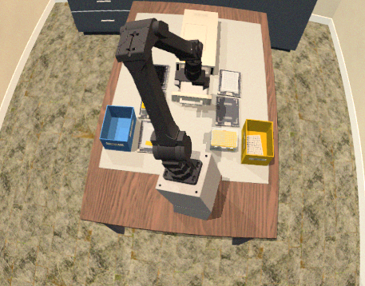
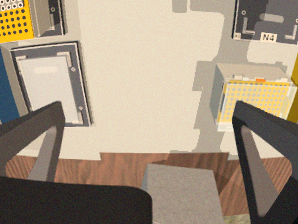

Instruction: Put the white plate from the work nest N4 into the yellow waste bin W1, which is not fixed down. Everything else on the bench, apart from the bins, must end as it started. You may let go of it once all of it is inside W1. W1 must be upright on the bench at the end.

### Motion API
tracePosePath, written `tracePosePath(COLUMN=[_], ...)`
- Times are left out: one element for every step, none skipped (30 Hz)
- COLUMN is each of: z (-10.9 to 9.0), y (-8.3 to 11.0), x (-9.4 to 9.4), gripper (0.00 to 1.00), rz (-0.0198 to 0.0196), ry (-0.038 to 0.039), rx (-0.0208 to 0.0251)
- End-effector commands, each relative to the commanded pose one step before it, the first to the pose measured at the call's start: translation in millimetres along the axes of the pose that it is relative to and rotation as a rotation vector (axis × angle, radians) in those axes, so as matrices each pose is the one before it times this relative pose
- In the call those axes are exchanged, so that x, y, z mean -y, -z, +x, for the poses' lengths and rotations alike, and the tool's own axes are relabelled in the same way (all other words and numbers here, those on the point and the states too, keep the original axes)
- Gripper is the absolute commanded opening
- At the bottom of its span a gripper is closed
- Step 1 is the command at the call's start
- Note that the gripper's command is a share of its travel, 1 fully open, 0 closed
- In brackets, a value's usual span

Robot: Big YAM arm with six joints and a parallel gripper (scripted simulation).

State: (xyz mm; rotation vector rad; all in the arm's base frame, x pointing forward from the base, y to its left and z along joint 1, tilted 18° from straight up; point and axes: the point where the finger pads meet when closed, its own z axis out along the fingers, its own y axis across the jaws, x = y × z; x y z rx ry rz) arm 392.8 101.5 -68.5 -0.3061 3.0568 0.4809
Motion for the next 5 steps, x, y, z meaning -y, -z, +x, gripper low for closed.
tracePosePath(z=[-10.29,0.00,0.00,0.00,0.00], y=[4.58,0.00,0.00,0.00,0.00], x=[0.80,0.00,0.00,0.00,0.00], gripper=[1.00,1.00,1.00,1.00,1.00], rz=[0.00256,0.00000,0.00000,0.00000,0.00000], ry=[-0.00645,0.00000,0.00000,0.00000,0.00000], rx=[0.01700,0.00000,0.00000,0.00000,0.00000])
